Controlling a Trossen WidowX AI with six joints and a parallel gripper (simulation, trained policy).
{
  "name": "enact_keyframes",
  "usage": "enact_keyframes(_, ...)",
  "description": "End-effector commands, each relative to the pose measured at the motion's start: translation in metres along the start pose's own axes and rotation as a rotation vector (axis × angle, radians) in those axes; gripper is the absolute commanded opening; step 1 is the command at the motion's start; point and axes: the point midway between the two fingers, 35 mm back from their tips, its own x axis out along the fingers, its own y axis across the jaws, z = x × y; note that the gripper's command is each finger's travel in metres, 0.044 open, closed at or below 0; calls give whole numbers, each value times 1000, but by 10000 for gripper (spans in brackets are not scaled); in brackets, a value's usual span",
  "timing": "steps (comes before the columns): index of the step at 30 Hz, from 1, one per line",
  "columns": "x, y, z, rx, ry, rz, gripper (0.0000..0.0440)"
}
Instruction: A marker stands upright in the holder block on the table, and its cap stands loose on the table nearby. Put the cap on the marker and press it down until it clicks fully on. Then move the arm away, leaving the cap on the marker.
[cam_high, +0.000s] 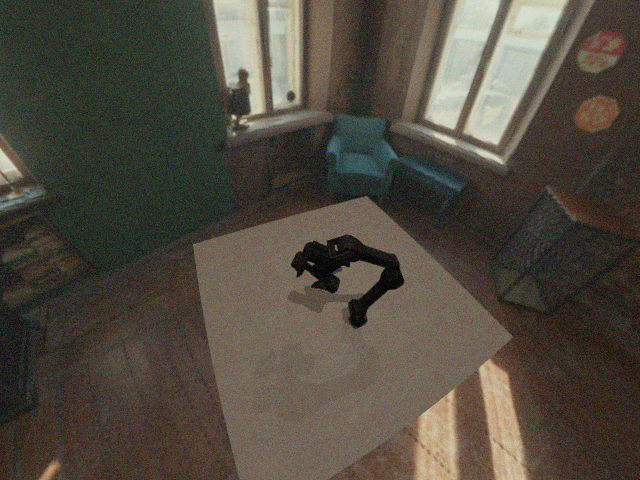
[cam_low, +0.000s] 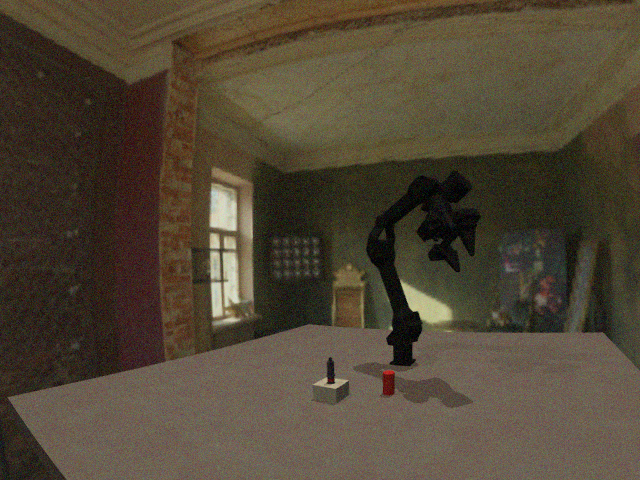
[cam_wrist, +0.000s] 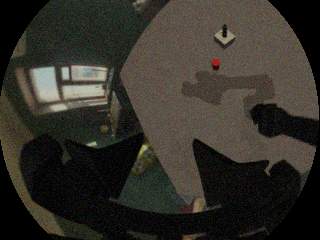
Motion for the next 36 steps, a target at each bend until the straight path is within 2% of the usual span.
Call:
enact_keyframes(1, 7, 2, 2, 30, -2, -30, 330)
enact_keyframes(36, 60, 13, 34, 274, -24, -237, 332)
